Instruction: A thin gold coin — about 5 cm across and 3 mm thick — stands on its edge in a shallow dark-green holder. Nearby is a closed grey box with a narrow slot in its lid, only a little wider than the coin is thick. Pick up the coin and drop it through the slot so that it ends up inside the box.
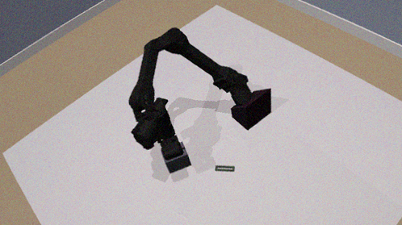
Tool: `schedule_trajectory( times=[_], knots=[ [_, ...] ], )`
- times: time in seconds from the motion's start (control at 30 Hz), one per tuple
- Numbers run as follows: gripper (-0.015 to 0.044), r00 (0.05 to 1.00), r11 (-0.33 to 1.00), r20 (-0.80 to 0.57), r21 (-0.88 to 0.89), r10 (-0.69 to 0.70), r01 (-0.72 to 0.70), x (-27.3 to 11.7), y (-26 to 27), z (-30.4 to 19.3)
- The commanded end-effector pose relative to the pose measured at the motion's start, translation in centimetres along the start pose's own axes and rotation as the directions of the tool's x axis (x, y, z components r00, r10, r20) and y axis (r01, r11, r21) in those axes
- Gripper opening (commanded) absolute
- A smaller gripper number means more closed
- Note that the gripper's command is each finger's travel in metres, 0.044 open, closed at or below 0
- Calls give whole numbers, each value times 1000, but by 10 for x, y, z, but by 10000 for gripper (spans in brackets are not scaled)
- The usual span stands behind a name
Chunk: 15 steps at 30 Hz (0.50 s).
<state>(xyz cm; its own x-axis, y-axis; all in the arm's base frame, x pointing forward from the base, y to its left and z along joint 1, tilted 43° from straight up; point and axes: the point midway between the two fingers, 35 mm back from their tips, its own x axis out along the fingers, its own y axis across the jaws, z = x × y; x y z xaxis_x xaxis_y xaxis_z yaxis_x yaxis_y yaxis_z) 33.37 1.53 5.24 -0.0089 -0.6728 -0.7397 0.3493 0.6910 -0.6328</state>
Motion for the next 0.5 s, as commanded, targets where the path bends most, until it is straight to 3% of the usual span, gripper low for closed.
schedule_trajectory(
  times=[0.0, 0.47],
  knots=[
    [0, 1000, 1000, -3, -13, -6, 5, 3, -2, -2],
    [0, 1000, 1000, -3, -15, -6, 6, 10, -1, -2]
  ],
)
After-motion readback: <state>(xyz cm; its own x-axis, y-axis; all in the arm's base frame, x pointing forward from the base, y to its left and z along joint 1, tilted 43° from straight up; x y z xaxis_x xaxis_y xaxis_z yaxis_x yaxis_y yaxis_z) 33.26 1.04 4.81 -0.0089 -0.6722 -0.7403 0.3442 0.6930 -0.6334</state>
